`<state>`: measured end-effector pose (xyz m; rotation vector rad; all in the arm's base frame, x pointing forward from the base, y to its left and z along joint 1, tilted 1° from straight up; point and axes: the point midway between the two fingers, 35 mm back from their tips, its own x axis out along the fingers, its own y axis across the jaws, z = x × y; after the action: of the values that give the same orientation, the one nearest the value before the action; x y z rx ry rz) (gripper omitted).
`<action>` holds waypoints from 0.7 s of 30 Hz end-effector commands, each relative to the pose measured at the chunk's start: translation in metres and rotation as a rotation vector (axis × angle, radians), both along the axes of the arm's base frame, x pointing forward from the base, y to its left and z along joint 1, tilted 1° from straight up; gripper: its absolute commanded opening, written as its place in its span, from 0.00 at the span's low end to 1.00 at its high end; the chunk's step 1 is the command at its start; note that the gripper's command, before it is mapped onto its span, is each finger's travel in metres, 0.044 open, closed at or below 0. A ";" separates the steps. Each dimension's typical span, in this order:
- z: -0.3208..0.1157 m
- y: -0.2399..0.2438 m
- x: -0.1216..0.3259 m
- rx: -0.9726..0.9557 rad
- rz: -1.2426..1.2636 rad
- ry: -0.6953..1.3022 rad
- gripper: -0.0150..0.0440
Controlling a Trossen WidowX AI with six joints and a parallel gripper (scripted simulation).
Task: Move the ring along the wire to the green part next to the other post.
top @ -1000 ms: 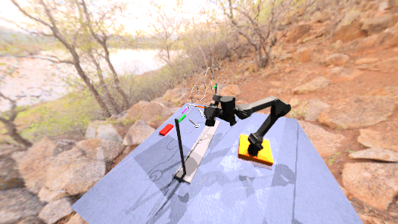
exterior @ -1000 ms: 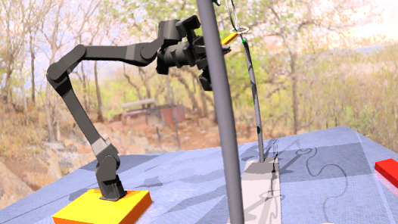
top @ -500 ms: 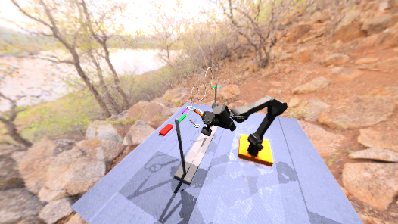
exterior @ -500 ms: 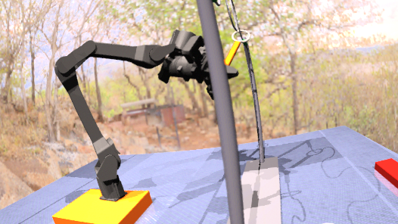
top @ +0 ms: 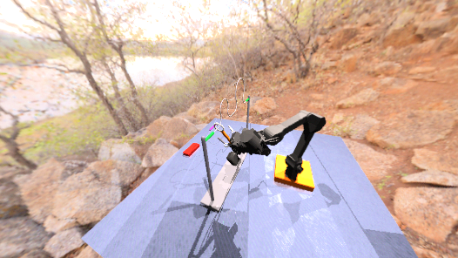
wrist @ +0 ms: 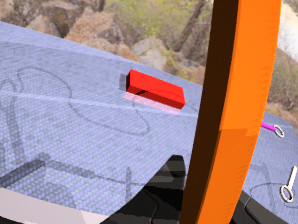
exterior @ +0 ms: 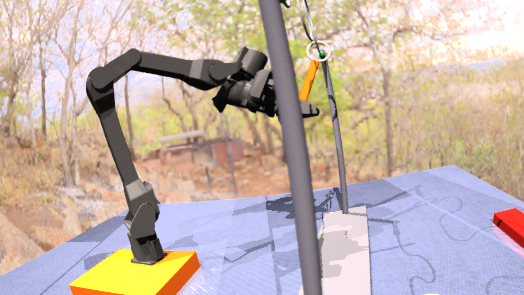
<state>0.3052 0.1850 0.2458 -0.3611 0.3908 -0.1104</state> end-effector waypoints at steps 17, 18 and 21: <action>-0.005 0.054 -0.005 0.292 0.002 0.023 0.00; -0.005 0.056 -0.005 0.297 0.002 0.023 0.00; -0.005 0.060 -0.005 0.311 0.002 0.024 0.00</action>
<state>0.3003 0.2392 0.2386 -0.0793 0.4243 -0.0489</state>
